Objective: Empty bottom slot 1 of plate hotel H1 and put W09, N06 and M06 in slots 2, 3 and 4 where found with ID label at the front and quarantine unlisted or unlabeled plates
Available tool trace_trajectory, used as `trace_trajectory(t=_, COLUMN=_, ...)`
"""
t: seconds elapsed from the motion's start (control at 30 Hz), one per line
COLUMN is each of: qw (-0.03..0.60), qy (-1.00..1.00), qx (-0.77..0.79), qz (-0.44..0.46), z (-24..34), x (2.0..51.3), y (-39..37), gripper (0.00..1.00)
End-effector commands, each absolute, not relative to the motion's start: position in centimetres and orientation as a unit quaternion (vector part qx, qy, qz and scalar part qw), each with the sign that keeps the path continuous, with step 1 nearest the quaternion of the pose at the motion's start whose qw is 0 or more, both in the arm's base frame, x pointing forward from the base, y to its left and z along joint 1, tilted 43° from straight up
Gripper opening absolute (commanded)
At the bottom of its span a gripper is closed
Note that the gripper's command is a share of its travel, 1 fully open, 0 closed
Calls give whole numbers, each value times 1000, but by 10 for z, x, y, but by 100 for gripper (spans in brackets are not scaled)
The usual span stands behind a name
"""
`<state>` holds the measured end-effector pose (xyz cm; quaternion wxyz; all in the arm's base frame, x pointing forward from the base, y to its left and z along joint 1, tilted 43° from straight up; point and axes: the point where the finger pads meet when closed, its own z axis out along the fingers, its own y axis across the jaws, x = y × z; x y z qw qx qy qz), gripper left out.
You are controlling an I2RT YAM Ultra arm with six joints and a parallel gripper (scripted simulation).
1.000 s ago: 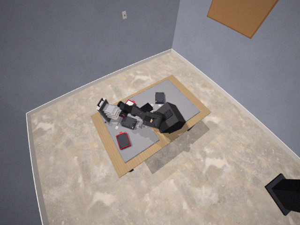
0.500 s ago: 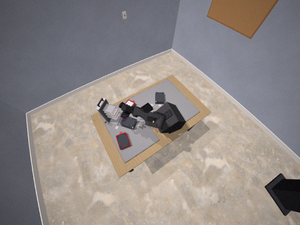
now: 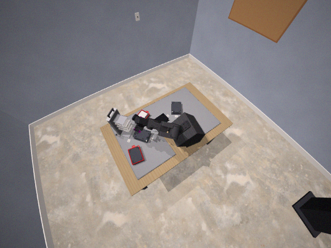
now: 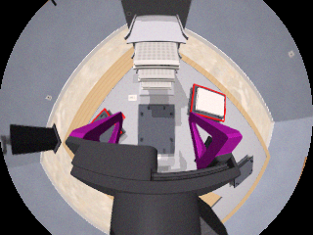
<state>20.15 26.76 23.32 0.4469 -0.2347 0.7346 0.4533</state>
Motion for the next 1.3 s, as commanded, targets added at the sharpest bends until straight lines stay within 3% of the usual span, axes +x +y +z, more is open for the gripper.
trace_trajectory(t=0.0, qw=457, qy=733, qx=-225, qz=452, z=229, x=206, y=271, gripper=100)
trace_trajectory(t=0.4, qw=457, qy=733, qx=-226, qz=451, z=217, x=206, y=282, gripper=100)
trace_trajectory(t=0.47, qw=473, qy=720, qx=-222, qz=457, z=239, x=214, y=286, gripper=100)
trace_trajectory(t=1.27, qw=477, qy=720, qx=-219, qz=454, z=251, x=235, y=300, gripper=100)
